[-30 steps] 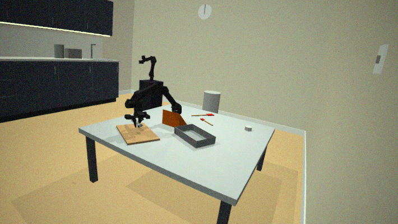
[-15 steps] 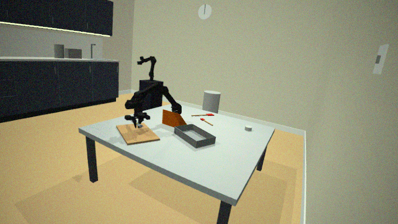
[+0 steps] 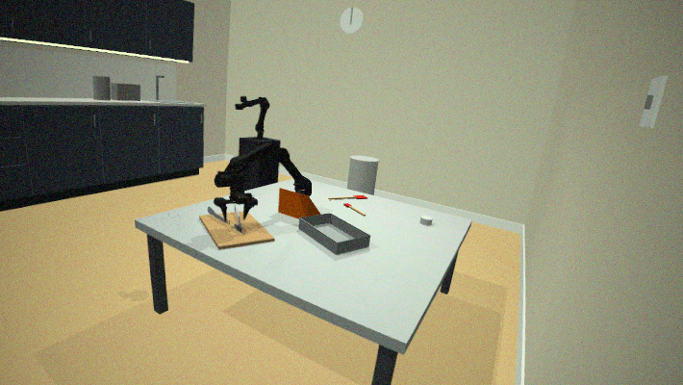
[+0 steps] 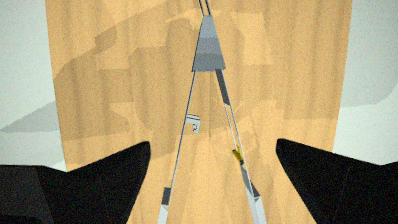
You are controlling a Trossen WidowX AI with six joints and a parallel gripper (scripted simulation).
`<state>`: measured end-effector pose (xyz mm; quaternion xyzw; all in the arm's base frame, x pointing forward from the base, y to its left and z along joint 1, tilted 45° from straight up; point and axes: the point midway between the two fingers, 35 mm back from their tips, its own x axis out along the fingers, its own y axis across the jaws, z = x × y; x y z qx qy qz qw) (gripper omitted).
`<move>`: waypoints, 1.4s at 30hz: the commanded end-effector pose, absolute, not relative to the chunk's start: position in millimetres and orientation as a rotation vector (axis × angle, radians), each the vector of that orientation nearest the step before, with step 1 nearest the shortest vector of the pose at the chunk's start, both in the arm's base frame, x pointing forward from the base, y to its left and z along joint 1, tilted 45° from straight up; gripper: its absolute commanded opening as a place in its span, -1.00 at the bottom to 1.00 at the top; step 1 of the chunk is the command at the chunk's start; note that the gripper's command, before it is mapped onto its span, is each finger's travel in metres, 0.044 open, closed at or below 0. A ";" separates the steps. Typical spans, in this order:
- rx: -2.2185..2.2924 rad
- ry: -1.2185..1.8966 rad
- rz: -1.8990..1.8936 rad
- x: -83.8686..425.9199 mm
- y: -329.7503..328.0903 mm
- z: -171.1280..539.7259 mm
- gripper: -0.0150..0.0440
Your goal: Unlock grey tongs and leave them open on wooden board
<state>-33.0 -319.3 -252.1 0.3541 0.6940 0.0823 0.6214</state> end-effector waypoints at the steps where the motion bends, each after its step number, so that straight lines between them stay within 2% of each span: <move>1: 0.814 1.596 0.190 -32.1 -319.0 -250.5 1.00; 17: 0.899 1.638 0.269 31.6 -240.8 -140.5 1.00; 27: 0.883 1.641 0.273 31.5 -276.0 -103.0 1.00; 42: 0.882 1.641 0.273 31.5 -277.1 -101.7 1.00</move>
